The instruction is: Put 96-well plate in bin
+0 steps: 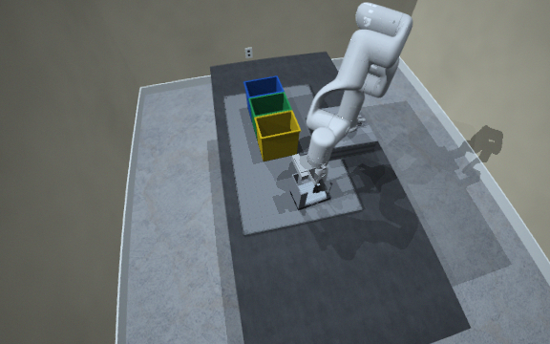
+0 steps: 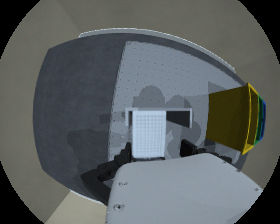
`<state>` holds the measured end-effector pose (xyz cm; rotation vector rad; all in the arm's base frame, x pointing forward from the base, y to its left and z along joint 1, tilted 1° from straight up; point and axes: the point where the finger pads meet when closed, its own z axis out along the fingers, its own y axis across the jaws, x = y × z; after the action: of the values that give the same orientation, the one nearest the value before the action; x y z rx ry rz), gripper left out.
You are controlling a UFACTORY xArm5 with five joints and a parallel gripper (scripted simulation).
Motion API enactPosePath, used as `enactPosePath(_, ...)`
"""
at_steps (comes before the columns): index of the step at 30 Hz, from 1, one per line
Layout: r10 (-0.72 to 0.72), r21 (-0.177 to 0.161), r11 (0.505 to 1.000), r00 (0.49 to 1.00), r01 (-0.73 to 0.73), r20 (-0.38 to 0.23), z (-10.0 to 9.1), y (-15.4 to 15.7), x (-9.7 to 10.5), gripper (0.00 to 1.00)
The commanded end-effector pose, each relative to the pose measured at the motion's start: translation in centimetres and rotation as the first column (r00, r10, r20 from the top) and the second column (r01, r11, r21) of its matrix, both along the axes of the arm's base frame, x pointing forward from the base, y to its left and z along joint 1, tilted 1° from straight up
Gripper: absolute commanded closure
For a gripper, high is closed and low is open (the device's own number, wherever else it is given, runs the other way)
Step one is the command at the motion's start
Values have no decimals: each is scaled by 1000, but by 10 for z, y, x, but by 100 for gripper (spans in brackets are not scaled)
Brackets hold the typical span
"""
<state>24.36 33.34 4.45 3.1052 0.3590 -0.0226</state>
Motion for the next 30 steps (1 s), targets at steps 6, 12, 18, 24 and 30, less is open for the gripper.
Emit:
enactPosePath(6, 0, 3, 1000, 1000, 0, 2, -15, 1, 0, 0)
enactPosePath(12, 0, 3, 1000, 1000, 0, 2, -22, 1, 0, 0)
enactPosePath(18, 0, 3, 1000, 1000, 0, 2, -32, 1, 0, 0)
enactPosePath(24, 0, 3, 1000, 1000, 0, 2, -42, 1, 0, 0)
enactPosePath(30, 0, 3, 1000, 1000, 0, 2, -48, 1, 0, 0)
